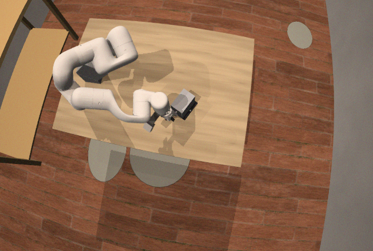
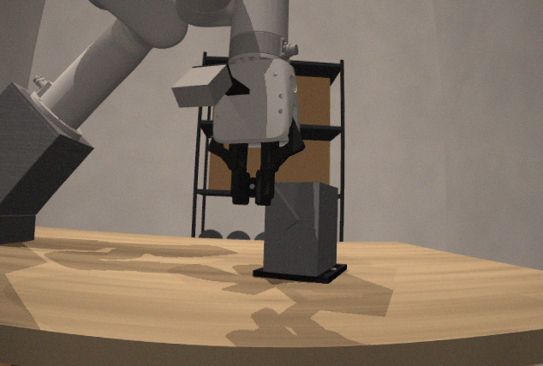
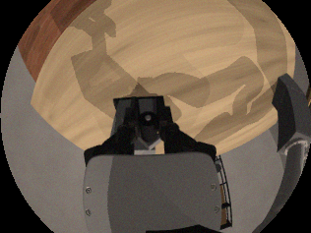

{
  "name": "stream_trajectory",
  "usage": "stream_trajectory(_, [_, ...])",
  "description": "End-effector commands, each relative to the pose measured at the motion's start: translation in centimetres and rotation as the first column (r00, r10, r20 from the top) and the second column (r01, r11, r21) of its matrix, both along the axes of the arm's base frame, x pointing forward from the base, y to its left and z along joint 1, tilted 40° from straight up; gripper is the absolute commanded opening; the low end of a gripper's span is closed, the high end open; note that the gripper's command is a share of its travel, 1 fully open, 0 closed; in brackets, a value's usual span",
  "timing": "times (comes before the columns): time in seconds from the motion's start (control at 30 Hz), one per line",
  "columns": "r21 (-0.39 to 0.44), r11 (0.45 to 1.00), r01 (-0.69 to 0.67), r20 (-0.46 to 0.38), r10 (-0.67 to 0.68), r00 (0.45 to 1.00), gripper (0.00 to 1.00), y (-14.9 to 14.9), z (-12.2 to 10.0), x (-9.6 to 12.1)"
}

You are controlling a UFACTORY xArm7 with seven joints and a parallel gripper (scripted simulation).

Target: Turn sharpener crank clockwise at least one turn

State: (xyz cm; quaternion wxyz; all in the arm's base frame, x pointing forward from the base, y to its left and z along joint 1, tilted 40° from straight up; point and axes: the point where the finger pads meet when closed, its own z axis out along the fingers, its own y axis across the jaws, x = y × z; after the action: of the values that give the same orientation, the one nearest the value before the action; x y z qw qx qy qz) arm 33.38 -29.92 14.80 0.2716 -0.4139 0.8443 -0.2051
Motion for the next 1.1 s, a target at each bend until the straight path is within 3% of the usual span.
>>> stream_trajectory(0.0, [-0.002, 1.000, 0.001, 0.001, -0.001, 1.000, 0.00, -0.4, 0.8, 0.1])
stream_trajectory(0.43, [-0.002, 1.000, 0.001, 0.001, -0.001, 1.000, 0.00, -1.5, 2.4, 0.9])
stream_trajectory(1.03, [-0.002, 1.000, 0.001, 0.001, -0.001, 1.000, 0.00, -1.6, 2.6, 1.0])
stream_trajectory(1.07, [-0.002, 1.000, 0.001, 0.001, -0.001, 1.000, 0.54, -1.6, 2.6, 1.0])
